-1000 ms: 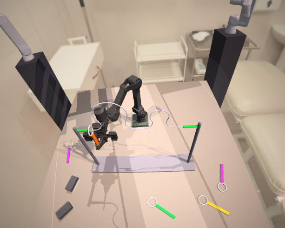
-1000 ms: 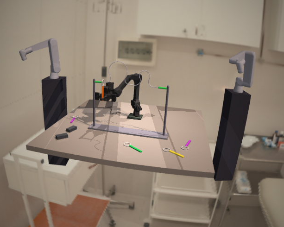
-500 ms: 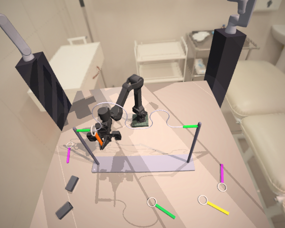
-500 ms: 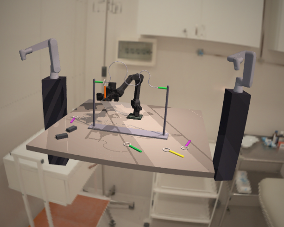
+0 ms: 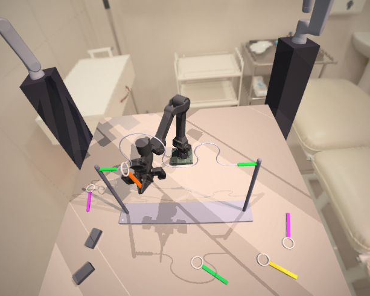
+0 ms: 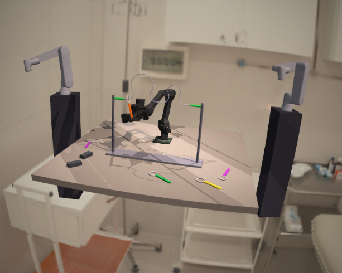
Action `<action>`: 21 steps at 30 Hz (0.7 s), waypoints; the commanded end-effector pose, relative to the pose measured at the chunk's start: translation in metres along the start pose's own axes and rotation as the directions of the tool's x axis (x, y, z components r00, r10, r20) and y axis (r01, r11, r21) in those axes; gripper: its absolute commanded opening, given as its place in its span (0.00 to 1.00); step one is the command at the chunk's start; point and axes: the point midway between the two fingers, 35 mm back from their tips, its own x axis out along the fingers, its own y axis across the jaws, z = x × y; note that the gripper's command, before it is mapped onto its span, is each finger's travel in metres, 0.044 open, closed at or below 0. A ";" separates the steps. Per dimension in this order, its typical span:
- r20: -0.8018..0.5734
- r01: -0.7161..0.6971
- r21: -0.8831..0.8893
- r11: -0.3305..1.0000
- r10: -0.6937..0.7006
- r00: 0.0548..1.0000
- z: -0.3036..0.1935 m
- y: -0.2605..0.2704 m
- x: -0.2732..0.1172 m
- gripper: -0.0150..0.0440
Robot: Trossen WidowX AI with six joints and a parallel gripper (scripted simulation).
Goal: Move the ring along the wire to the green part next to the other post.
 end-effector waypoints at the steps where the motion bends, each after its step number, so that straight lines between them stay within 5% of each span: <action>1: 0.003 0.001 0.064 0.998 -0.001 1.000 0.002 0.012 -0.001 0.00; 21: -0.098 0.002 0.441 0.897 0.046 0.994 0.020 0.075 -0.015 0.00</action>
